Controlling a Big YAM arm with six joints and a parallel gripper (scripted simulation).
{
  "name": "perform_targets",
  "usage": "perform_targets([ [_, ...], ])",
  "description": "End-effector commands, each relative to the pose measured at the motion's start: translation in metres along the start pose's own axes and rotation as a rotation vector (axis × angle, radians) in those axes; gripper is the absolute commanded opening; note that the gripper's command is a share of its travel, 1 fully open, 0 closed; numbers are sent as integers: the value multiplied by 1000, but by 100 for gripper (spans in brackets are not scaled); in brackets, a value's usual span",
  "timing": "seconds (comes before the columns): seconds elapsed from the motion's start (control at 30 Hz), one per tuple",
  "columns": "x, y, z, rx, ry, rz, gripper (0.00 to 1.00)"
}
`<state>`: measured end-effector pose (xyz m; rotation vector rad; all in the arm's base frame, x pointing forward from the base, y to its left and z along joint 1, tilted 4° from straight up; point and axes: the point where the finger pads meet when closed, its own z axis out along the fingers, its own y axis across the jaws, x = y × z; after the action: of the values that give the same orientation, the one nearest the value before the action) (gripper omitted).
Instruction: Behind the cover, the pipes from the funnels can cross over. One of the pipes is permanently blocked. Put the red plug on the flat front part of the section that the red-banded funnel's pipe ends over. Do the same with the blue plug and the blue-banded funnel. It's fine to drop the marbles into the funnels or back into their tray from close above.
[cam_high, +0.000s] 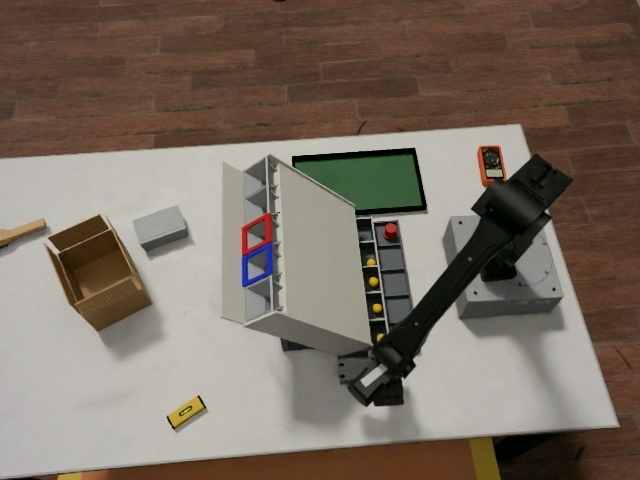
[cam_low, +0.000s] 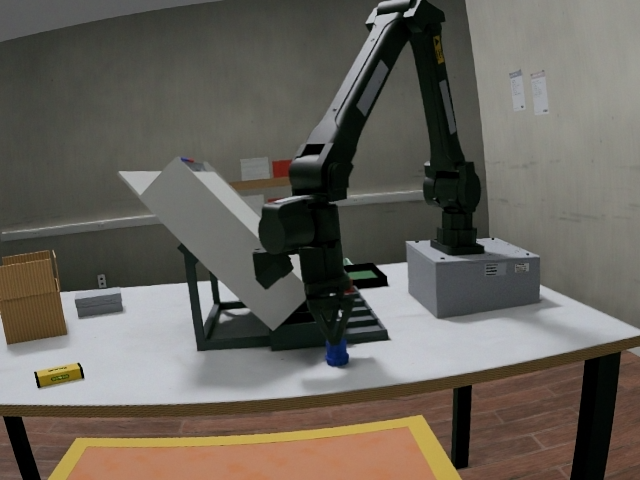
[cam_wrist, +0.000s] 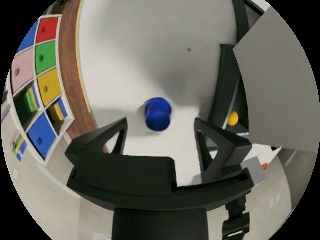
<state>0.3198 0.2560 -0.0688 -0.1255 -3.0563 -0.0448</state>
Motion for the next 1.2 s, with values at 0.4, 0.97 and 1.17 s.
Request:
perform_targets([
  [0.4,2,6,-1,-21,-27,-5,87],
  [0.97,2,6,0,-21,-33,-10,87],
  [1.17,2,6,0,-21,-33,-10,87],
])
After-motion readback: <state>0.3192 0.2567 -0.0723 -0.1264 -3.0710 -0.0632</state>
